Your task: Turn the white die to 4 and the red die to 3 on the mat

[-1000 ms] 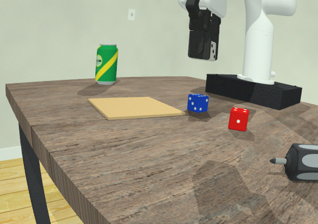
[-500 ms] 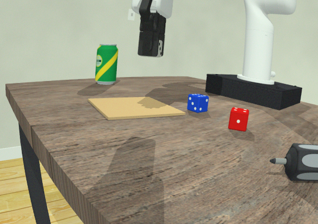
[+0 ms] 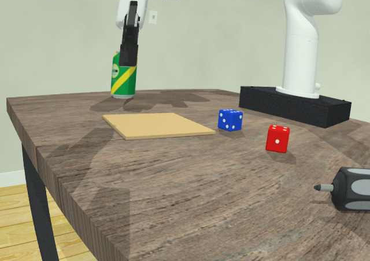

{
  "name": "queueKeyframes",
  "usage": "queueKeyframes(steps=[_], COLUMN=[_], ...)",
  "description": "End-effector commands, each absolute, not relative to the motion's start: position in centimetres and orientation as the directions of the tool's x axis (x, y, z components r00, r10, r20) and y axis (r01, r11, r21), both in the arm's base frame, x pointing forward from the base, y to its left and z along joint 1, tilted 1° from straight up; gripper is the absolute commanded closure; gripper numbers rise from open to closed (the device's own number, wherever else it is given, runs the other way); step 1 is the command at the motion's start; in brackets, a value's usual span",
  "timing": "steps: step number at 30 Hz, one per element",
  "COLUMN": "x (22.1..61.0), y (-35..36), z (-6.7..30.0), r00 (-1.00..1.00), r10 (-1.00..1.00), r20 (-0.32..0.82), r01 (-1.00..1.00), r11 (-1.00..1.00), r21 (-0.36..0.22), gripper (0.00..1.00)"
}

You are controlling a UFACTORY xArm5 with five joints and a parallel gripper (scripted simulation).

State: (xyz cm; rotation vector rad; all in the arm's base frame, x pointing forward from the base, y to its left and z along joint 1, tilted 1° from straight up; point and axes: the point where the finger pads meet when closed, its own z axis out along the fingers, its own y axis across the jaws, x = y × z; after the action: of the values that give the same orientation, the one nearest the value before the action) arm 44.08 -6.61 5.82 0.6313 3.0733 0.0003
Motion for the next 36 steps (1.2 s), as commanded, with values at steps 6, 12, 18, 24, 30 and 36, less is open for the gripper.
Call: queueKeyframes(steps=[6,12,18,24,30,36], x=[44.2,44.2,44.2,44.1,44.0,43.9], y=[-11.5,-11.5,-11.5,-11.4,-11.4,-11.4], z=[5.5,5.5,5.4,5.4,5.4,5.3], r00=[-0.967,-0.967,-0.964,-0.932,-0.875,-0.791], r10=[0.254,0.253,0.253,0.246,0.233,0.214], r20=[-0.003,-0.006,-0.079,-0.267,-0.425,-0.574], r01=[0.254,0.253,0.254,0.255,0.257,0.258], r11=[0.967,0.967,0.967,0.967,0.966,0.966], r21=[0.0,0.0,0.0,0.001,0.003,0.005], gripper=[0.73,0.73,0.73,0.73,0.73,0.73])
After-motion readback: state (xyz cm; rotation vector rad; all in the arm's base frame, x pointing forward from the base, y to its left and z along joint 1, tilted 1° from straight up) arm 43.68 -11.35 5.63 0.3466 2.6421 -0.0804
